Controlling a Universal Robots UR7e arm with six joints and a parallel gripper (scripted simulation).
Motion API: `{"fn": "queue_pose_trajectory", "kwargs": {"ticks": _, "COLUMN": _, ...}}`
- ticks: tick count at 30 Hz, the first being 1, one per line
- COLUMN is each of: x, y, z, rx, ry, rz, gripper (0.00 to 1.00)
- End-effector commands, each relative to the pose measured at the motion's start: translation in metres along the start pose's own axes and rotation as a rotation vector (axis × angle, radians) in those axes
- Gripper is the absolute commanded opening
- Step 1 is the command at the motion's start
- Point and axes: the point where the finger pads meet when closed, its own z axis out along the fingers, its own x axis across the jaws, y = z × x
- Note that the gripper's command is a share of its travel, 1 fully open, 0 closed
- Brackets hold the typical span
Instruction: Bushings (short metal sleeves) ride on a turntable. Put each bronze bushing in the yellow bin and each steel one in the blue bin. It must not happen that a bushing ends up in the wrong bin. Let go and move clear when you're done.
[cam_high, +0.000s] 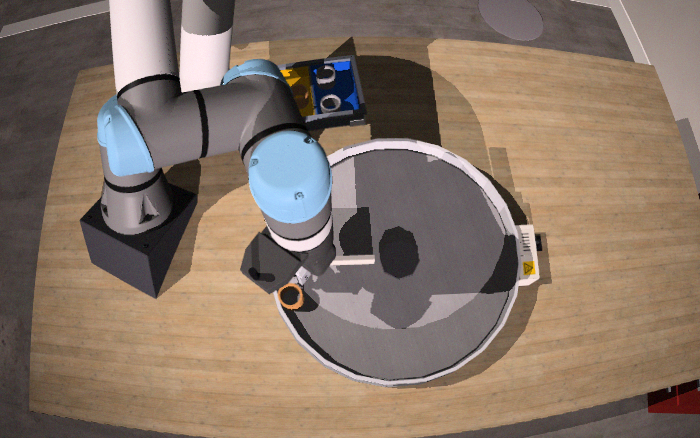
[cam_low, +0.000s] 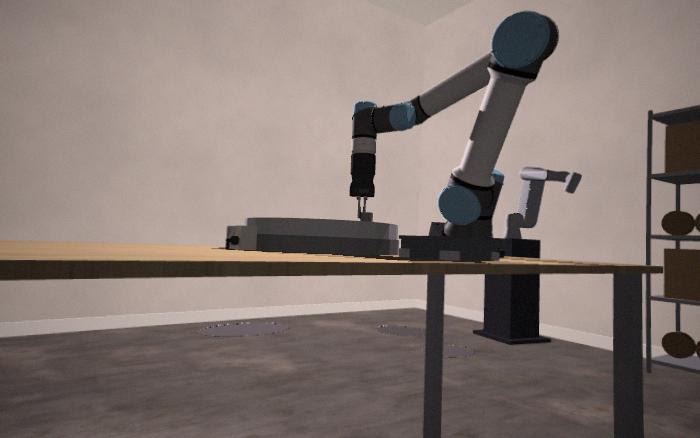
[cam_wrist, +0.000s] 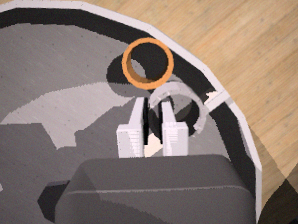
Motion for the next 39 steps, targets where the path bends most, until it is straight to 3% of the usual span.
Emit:
{"fn": "queue_pose_trajectory", "kwargs": {"ticks": 1, "x": -0.0015, "y": -0.0004, "z": -0.0063, "rx": 0.004, "ry": -0.005, "rz": -0.002, "gripper": 0.0}}
{"fn": "queue_pose_trajectory", "kwargs": {"ticks": 39, "x": -0.0007, "y": -0.0001, "z": -0.0121, "rx": 0.002, "ry": -0.003, "rz": -0.001, "gripper": 0.0}}
